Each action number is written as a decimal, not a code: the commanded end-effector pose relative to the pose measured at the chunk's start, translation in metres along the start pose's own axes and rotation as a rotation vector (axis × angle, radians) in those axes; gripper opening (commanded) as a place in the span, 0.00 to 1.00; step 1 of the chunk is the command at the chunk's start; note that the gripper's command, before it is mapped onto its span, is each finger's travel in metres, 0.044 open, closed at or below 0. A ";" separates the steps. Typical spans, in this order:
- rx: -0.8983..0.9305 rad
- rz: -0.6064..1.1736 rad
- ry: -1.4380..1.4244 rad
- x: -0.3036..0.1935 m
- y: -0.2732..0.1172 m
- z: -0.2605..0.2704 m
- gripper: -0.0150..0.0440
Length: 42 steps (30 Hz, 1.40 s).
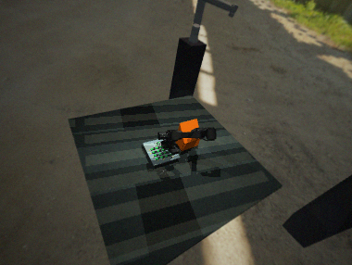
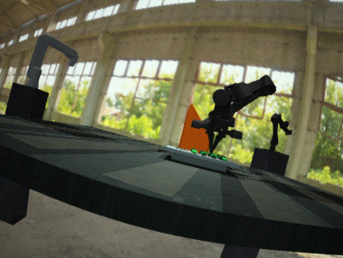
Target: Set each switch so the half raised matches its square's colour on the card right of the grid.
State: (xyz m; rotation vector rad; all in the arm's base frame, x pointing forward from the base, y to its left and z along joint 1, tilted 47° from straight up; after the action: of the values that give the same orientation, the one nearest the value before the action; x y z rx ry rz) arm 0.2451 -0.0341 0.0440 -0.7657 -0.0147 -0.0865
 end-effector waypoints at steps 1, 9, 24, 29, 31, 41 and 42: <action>0.004 0.001 0.006 -0.001 0.001 0.000 0.25; 0.005 0.001 0.006 -0.001 0.003 0.000 0.25; -0.002 -0.004 0.001 0.000 -0.007 -0.001 0.25; -0.001 -0.024 0.006 -0.006 -0.062 0.000 0.25; -0.001 -0.024 0.006 -0.006 -0.062 0.000 0.25; -0.002 -0.026 0.005 0.037 -0.069 -0.018 0.25; -0.002 -0.026 0.004 0.041 -0.070 -0.021 0.25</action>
State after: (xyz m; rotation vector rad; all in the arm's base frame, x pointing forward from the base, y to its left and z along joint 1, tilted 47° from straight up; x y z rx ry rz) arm 0.2570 -0.0879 0.0817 -0.7611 -0.0108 -0.1102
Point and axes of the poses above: the point midway between the two fingers, 35 mm back from their tips, its own y axis out along the fingers, its own z axis across the jaws, x = y × z, the point moved 9 cm from there along -y, back along the fingers, and after that the axes turned 6 degrees about -y, right-handed, at the moved point
